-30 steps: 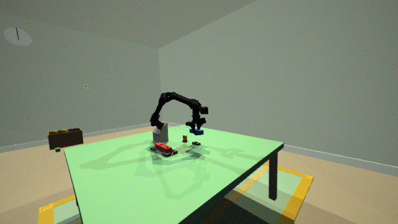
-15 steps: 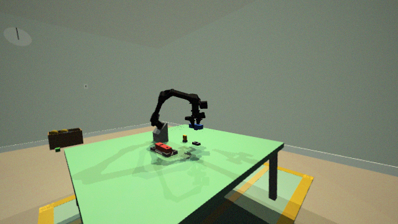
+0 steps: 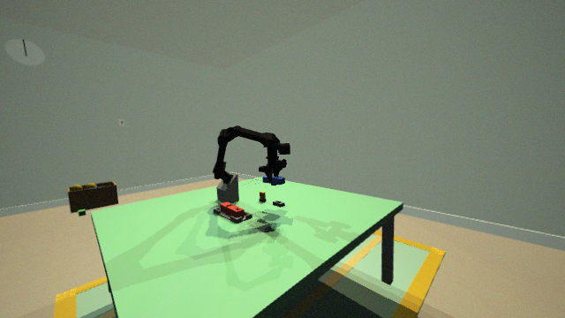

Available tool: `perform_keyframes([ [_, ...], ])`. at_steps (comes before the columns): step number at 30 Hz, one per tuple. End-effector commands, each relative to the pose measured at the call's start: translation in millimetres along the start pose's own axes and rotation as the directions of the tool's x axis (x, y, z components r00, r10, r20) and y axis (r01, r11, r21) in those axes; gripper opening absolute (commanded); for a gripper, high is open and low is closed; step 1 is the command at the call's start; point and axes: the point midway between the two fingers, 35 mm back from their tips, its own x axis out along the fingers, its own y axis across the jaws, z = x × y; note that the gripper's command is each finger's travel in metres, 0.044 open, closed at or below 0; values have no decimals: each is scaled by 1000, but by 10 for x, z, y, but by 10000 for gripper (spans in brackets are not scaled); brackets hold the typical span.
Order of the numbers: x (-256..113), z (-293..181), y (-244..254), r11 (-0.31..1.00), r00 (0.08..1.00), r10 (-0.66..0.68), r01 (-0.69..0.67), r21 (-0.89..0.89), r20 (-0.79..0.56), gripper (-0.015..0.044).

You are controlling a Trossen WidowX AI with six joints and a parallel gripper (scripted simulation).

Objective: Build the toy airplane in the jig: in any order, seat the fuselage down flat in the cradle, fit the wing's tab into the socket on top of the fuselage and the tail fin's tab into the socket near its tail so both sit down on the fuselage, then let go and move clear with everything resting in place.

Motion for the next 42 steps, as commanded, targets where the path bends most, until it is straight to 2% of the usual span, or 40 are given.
perform_keyframes([
  [1,-19,-4,-126,998,1000,1,-1,-56,10,0],
  [21,26,-165,-770,931,1000,12,-6,-365,15,0],
  [42,132,-480,-1378,757,1000,10,4,-653,17,0],
])
